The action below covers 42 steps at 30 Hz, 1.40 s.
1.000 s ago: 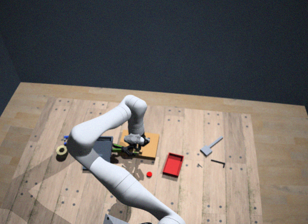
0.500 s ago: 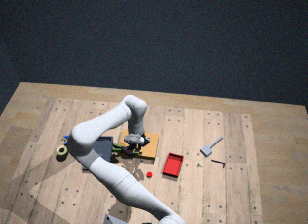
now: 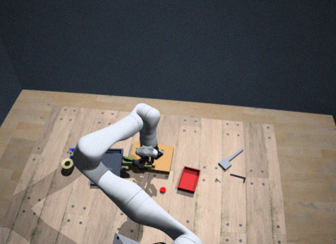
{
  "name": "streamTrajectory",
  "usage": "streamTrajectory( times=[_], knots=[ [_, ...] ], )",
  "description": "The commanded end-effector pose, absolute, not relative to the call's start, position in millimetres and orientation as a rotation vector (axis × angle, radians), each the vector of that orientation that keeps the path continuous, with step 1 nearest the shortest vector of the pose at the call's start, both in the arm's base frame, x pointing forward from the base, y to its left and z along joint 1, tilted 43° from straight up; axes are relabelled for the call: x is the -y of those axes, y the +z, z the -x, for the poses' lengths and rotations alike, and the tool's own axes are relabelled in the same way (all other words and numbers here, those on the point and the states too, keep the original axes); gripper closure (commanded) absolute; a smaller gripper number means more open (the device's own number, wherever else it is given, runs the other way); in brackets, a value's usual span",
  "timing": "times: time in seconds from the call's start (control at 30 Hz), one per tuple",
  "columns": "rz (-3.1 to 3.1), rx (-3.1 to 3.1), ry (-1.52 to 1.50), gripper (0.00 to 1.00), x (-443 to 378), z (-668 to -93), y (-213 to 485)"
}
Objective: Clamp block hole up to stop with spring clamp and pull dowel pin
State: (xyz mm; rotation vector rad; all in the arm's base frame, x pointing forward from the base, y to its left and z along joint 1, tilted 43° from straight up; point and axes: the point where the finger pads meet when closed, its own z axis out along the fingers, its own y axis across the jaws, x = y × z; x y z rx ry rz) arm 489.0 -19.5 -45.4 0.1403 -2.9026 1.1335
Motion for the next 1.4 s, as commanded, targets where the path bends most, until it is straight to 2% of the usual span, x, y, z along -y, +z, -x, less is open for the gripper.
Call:
streamTrajectory(
  times=[0.0, 1.37],
  knots=[
    [-0.146, 2.904, 1.133, 0.9, 18.5, -489.6, -44.7],
    [-0.209, 2.885, 1.126, 0.9, 18.5, -489.6, -44.6]
  ],
)
